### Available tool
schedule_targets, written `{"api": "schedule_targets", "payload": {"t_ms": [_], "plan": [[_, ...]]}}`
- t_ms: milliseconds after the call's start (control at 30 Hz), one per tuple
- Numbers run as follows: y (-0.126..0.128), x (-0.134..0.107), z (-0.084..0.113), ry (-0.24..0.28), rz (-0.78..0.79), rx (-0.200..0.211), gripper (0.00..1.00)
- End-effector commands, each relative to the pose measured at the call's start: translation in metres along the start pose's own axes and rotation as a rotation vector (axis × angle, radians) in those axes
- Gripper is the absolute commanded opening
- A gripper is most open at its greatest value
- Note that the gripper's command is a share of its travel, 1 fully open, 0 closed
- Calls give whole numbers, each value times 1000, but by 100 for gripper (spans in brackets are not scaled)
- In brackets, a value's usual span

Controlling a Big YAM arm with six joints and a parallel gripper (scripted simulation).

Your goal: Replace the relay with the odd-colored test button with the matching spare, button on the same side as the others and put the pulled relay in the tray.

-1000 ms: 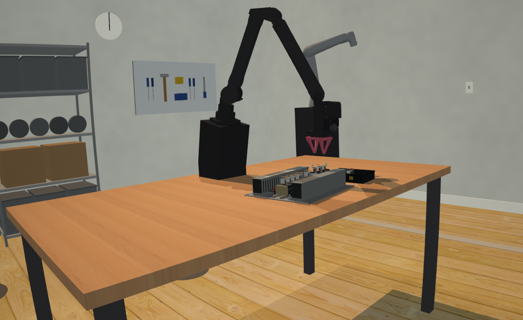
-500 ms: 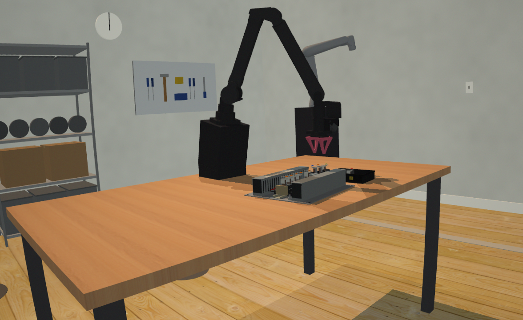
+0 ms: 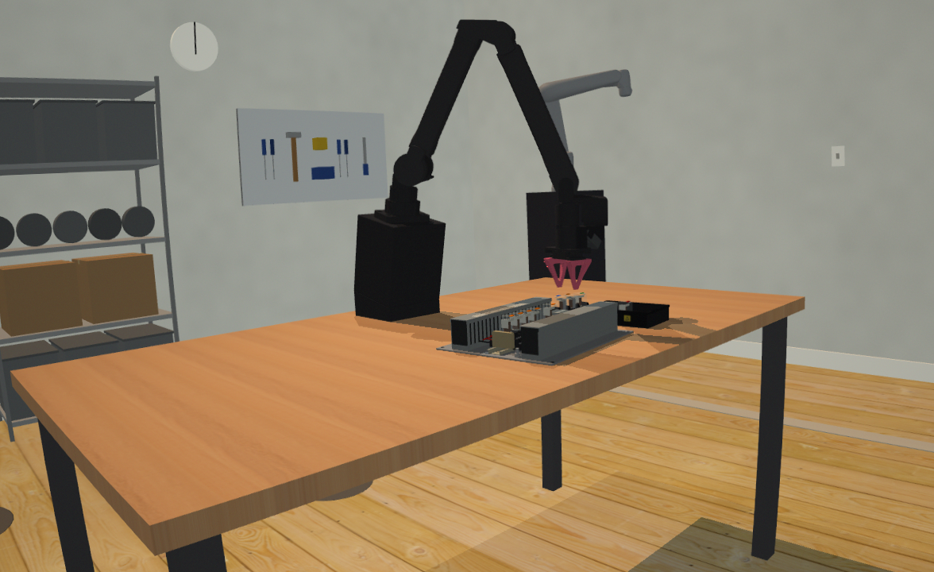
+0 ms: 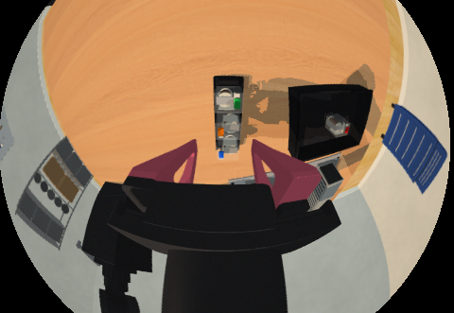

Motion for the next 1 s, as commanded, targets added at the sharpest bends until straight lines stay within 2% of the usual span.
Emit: {"api": "schedule_targets", "payload": {"t_ms": [0,200,967], "plan": [[-15,12,-1,-33,8,-34,59],[-15,11,-7,-33,7,-34,59],[-12,7,0,-30,4,-31,59]]}}
Point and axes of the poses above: the point where the finger pads meet when closed, its own z axis back along the fingers, its own y axis across the jaws, x = y × z, the point moved 6 cm from there along z, back along the fingers, and after that the axes turned 5 degrees about z, right-handed, at the moved point
